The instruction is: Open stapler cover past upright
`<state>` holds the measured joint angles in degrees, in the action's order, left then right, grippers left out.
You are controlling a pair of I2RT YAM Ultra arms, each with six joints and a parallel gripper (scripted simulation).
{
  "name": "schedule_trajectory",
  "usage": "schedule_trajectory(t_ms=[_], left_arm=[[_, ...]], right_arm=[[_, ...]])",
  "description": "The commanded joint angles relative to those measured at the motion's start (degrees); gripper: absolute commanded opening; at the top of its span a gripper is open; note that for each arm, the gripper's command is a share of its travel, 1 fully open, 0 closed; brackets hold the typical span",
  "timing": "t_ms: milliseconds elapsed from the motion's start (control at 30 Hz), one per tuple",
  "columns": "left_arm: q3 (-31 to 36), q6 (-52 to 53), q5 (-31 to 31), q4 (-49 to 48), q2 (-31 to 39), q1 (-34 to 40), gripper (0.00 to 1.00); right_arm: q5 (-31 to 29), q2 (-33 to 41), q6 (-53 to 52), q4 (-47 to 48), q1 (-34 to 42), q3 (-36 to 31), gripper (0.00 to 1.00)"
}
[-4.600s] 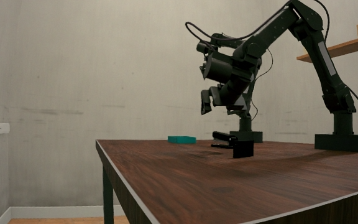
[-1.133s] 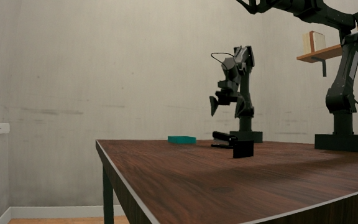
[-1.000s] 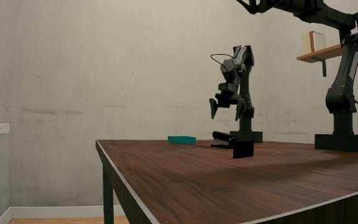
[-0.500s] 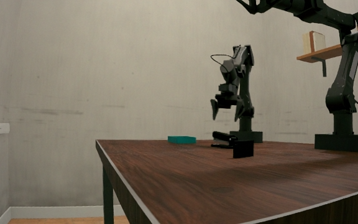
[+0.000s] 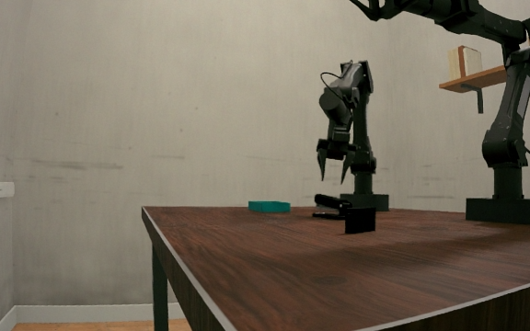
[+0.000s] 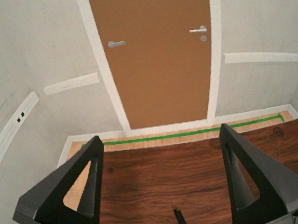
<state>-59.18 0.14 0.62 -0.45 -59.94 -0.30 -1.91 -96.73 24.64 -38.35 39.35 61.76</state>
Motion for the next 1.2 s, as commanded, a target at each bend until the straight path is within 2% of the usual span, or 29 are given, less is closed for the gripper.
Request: schedule_trajectory(t_ms=[0, 200, 267, 400, 567, 1167], left_arm=[[-1.0, -0.1, -0.6, 0.2, 0.1, 0.3, 1.00], [-1.0, -0.1, -0.6, 0.2, 0.1, 0.3, 1.00], [-1.0, -0.1, -0.6, 0.2, 0.1, 0.3, 1.00], [-1.0, -0.1, -0.6, 0.2, 0.1, 0.3, 1.00], [-1.0, -0.1, -0.6, 0.2, 0.1, 0.3, 1.00], [-1.0, -0.1, -0.6, 0.2, 0.1, 0.3, 1.00]], right_arm=[[1.5, -3.5, 11.2, -7.8, -0.6, 6.7, 0.50], [2.3, -11.0, 22.5, -16.2, -0.6, 15.6, 0.50], [2.3, -11.0, 22.5, -16.2, -0.6, 15.6, 0.50], [2.4, -15.9, 27.5, -20.9, -0.6, 21.5, 0.50], [2.4, -18.9, 28.3, -21.9, -0.5, 25.2, 0.50], [2.4, -20.7, 28.2, -19.8, -0.5, 24.8, 0.50]])
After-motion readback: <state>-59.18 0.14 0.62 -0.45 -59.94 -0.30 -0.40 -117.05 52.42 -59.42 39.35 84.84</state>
